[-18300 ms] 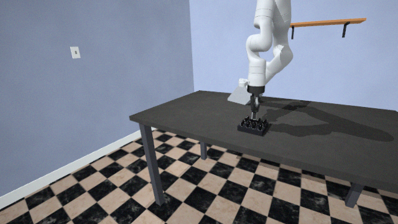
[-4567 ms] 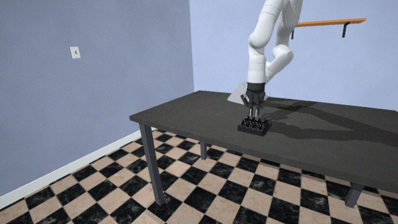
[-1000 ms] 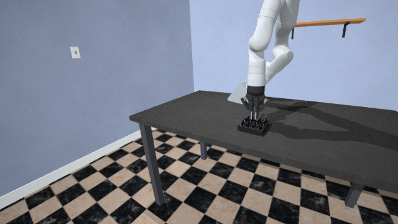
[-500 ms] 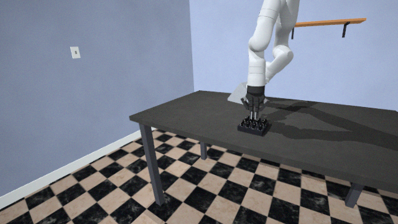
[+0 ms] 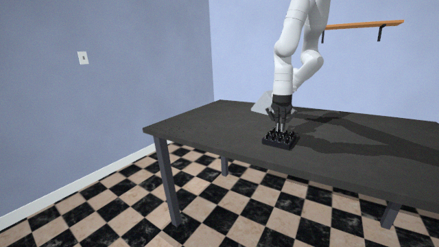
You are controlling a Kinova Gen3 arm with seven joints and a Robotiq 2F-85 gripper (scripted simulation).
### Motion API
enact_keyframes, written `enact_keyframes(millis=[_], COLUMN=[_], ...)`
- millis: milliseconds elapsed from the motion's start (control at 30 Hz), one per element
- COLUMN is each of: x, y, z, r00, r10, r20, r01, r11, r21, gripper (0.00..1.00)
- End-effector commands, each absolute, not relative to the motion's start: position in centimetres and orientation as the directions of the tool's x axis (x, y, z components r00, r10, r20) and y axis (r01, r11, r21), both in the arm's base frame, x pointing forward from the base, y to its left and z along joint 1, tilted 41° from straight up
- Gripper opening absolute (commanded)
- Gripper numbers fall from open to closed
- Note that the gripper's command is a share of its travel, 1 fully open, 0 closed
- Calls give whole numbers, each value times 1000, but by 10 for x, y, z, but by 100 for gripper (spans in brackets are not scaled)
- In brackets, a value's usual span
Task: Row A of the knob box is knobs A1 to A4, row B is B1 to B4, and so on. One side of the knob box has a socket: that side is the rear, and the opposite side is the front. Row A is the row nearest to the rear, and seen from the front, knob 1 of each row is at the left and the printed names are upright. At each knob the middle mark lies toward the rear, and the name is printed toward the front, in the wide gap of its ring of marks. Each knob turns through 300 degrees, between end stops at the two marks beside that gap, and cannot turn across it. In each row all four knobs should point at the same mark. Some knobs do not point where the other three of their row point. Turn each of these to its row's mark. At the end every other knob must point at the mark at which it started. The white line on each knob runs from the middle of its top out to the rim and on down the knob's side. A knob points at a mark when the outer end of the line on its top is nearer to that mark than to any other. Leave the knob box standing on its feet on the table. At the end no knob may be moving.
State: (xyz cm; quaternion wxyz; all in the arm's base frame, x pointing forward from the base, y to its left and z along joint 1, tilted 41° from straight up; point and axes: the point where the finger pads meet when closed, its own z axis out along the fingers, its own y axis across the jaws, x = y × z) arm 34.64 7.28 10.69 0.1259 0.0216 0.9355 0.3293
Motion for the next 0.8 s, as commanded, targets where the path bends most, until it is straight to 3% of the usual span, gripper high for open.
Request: enact_keyframes(millis=[0,767], x=[346,347], y=[73,71], z=[106,105], r00=[-967,-956], r10=[123,41], r20=[-221,-290], r01=[-43,-145], r11=[782,795], r21=[621,589], gripper=[8,8])
